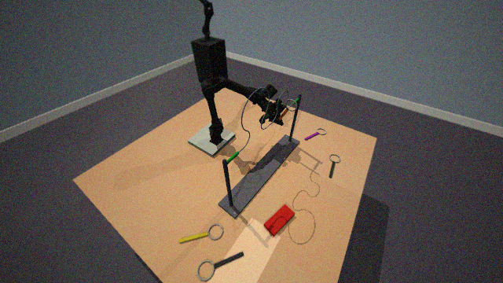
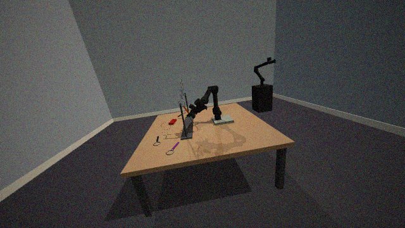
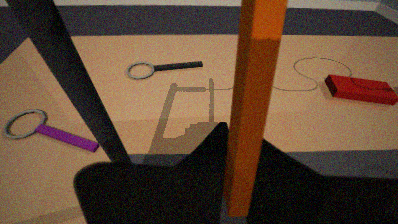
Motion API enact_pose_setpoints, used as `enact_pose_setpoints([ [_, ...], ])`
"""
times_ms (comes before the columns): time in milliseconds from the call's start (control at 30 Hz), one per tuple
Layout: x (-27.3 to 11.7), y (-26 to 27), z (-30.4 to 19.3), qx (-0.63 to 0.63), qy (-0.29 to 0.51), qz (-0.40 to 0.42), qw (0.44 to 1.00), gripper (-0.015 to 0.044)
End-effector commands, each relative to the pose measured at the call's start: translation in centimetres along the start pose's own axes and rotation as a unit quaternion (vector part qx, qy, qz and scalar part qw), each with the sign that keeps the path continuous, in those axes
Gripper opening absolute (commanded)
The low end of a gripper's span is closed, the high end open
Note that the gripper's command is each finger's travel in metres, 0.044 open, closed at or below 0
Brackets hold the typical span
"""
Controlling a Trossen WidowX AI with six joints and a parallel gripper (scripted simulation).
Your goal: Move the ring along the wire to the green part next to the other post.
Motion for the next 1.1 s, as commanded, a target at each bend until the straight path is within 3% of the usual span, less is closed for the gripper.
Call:
enact_pose_setpoints([
  [0,0.0,0.5,0.1,0.002,0.0,-0.001,1.0,-0.015],
  [1067,-0.2,3.2,0.2,0.004,-0.001,-0.001,1.0,-0.015],
])
Point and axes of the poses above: the point midway between the two fingers, 35 mm back from their tips, its own x axis out along the fingers, its own y axis across the jaws, z = x × y, the point moved 10 cm from there along -x, back along the fingers, and after that the axes turned 9 degrees about -x, right-handed, at the moved point
